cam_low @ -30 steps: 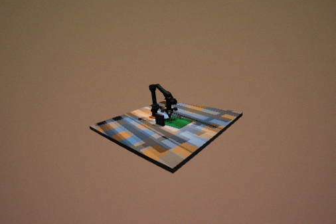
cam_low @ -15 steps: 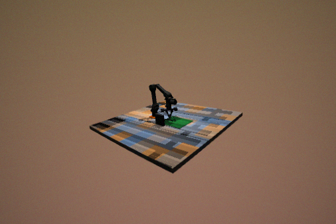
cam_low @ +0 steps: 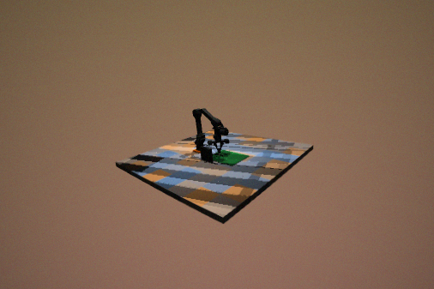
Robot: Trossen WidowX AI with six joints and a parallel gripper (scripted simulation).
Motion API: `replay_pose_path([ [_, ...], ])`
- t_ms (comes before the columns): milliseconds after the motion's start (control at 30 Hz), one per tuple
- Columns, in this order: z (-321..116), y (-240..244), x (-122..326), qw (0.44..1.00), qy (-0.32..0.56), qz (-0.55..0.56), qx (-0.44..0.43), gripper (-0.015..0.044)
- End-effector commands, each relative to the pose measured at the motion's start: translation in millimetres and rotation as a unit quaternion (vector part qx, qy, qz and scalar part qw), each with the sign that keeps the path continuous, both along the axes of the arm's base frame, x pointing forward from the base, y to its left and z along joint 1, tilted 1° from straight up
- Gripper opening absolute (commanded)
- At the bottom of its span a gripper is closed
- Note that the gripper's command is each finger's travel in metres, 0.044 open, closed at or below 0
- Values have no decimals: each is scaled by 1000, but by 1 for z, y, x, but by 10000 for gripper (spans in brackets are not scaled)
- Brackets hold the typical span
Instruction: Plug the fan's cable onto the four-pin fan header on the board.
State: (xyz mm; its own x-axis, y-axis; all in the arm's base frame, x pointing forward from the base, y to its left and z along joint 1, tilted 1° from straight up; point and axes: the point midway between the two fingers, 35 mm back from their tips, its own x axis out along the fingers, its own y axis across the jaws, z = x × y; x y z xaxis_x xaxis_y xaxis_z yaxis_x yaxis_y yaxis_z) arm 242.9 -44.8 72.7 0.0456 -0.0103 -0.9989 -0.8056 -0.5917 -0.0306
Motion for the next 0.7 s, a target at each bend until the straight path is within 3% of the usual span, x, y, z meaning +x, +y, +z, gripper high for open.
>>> replay_pose_path([
  [0,-2,0,0,1000,0,-3,0,0],
  [667,-6,0,1,1000,0,-3,0,0],
])
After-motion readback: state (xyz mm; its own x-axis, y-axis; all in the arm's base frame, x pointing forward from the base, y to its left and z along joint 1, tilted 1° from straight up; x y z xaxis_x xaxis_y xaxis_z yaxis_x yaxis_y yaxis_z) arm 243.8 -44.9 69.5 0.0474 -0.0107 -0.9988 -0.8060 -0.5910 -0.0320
